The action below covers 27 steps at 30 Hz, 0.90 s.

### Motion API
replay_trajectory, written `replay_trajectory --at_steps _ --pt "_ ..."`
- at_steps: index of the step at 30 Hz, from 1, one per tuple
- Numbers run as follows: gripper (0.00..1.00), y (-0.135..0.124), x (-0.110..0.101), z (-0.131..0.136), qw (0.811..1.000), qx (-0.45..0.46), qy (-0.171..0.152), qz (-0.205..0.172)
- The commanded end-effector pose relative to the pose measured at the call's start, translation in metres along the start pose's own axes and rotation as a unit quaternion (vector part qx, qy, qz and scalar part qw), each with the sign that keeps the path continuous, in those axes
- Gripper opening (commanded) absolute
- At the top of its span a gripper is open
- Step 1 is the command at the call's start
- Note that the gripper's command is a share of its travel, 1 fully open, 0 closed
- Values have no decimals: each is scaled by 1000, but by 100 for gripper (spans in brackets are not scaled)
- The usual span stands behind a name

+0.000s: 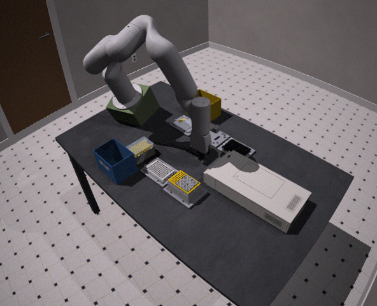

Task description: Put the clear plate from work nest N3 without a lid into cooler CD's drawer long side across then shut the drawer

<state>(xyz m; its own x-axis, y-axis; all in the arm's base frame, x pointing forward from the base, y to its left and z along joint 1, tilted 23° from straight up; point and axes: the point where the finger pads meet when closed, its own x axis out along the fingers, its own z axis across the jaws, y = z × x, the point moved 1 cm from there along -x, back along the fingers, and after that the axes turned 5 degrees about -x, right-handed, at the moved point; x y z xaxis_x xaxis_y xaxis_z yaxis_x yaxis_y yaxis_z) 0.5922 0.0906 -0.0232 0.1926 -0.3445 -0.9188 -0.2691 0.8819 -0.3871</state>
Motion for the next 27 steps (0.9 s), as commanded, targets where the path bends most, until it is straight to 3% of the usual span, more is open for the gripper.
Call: replay_trajectory --at_steps 1,7,27 --pt "0 0 -1 1 1000 0 -1 0" --pt "0 0 -1 1 1000 0 -1 0" --pt "0 0 -31 0 1000 0 -1 0"
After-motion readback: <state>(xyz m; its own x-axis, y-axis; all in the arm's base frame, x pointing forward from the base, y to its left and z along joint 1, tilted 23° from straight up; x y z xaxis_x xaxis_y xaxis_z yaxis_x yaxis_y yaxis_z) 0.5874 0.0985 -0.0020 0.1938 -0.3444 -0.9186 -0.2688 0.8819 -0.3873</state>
